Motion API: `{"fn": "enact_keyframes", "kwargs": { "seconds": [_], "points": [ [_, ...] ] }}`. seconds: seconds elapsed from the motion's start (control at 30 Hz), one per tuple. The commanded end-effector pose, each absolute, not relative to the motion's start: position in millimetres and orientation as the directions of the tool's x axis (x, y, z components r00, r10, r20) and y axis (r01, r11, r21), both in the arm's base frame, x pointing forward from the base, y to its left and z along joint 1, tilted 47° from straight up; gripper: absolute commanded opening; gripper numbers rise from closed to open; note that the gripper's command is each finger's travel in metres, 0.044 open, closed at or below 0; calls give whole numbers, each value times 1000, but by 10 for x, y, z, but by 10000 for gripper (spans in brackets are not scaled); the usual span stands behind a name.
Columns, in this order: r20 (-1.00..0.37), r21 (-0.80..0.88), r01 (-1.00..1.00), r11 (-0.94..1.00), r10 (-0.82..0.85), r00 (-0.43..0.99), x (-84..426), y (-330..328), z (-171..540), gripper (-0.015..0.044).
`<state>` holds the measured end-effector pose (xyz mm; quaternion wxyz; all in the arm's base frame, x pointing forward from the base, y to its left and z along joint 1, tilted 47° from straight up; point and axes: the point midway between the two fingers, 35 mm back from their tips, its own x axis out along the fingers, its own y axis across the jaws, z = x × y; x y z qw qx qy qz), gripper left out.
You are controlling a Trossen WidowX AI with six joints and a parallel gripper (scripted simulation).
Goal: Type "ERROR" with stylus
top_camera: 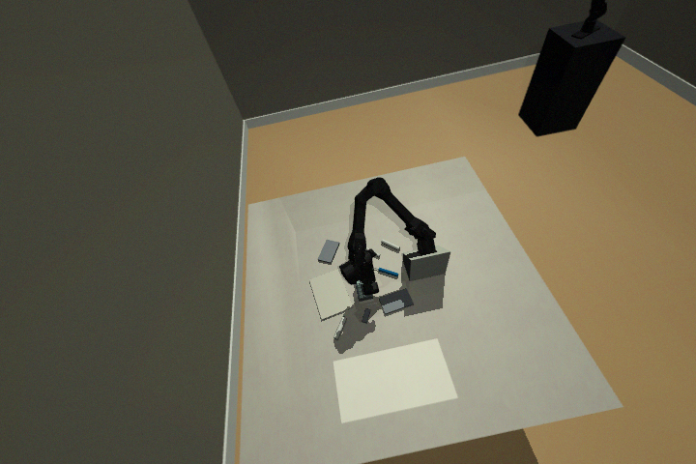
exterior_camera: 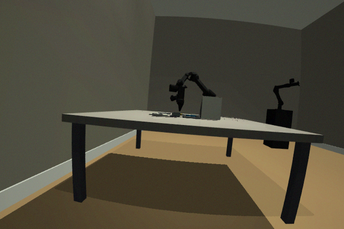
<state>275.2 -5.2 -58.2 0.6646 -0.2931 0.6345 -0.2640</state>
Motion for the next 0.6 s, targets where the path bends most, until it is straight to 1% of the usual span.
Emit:
{"fn": "enact_keyframes", "kwargs": {
  "seconds": [0.0, 0.17, 0.57],
  "points": [
    [-691, -723, -21, 691, -721, 48, 2738, -30, -593, 0],
    [-692, -721, -21, 692, -720, 48, 2713, 373, -213, 0],
    [-688, -725, -30, 688, -724, 49, 2720, 350, -241, 0]
  ]
}}
